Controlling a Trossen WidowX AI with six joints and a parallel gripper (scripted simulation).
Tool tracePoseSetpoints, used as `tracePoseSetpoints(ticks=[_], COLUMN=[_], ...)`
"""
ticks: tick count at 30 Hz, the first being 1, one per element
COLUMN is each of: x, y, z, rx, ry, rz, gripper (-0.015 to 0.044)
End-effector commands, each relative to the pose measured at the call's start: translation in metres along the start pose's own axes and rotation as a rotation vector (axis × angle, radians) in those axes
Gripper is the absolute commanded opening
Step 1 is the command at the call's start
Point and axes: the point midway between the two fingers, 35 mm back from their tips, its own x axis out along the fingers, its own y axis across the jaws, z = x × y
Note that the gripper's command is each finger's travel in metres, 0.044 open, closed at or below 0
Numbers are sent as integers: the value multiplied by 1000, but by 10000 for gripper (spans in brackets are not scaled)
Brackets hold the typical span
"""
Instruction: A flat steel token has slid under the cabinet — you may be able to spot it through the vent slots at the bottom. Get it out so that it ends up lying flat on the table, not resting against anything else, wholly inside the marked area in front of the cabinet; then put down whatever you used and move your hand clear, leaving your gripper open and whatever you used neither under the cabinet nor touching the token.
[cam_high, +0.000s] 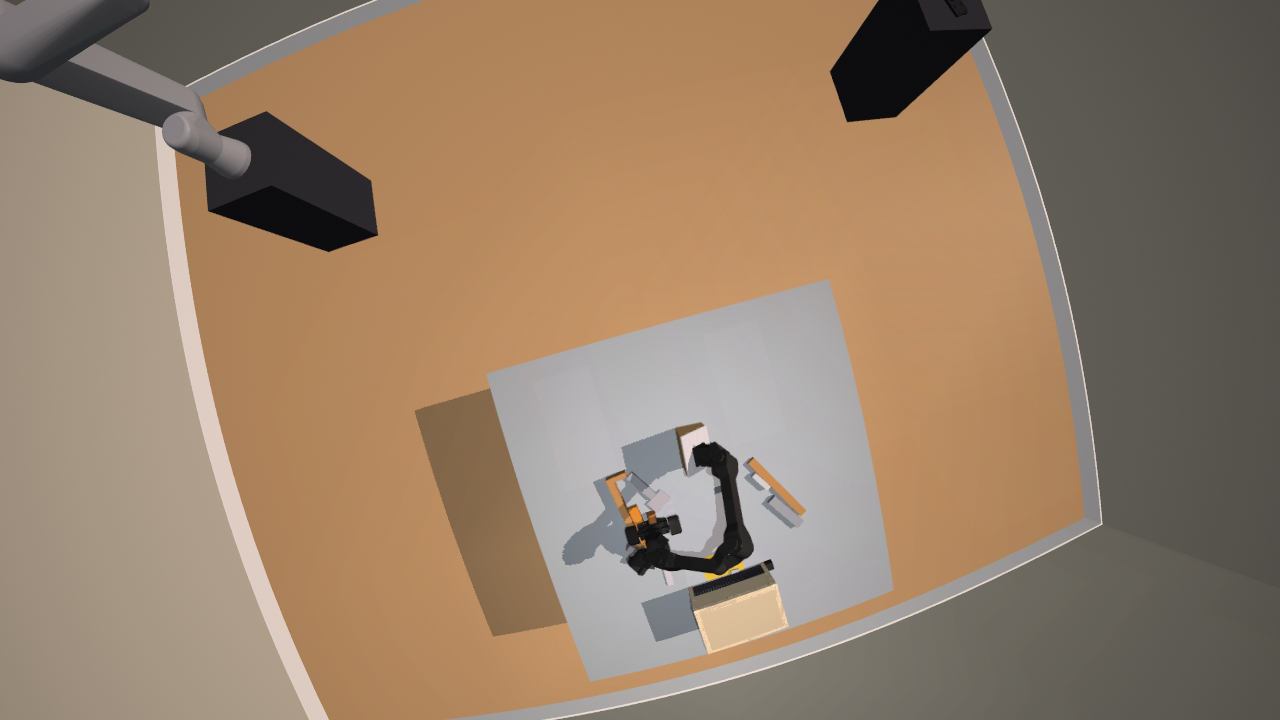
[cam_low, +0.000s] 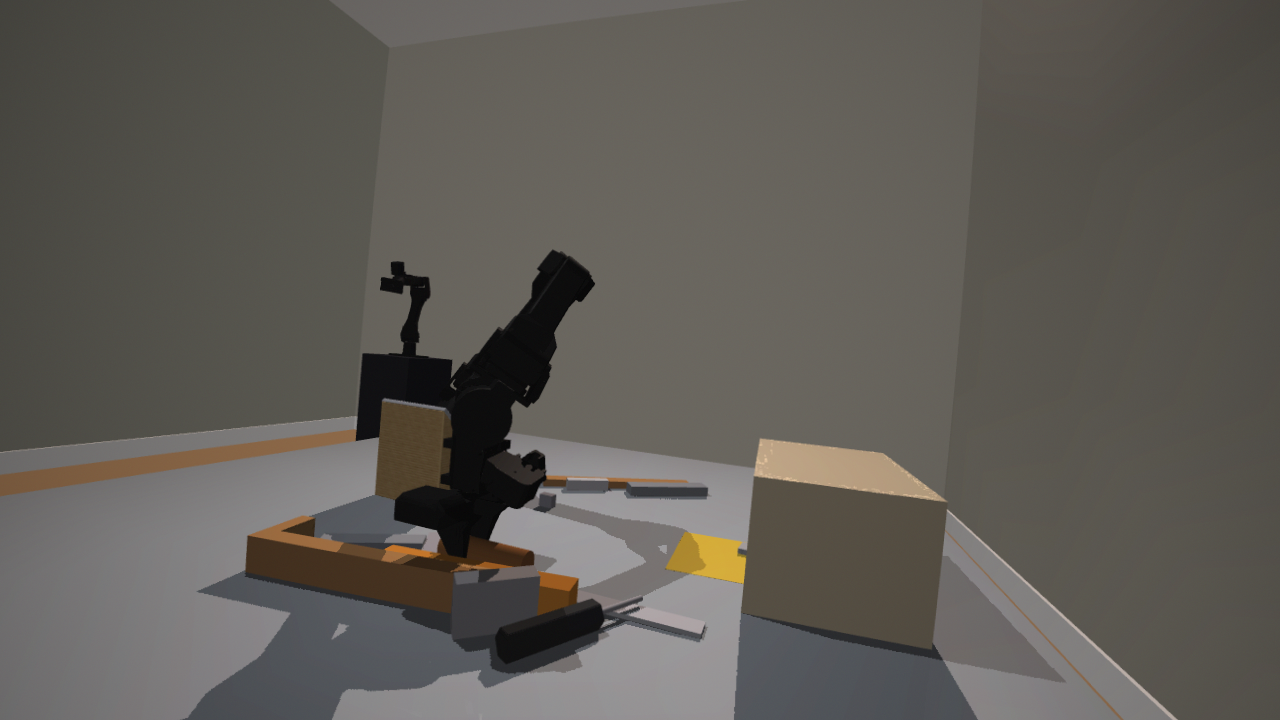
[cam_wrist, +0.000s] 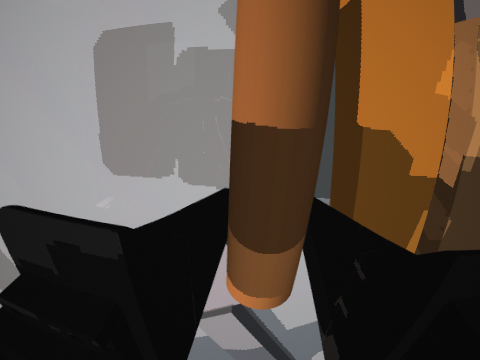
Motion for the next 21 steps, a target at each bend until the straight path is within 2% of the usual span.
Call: tracePoseSetpoints(ticks=[1,21], x=[-1,-1], y=[-1,-2], z=[0,0], rx=[48,206], ry=[-3,-3], rz=[-3,-3], gripper=[0,0])
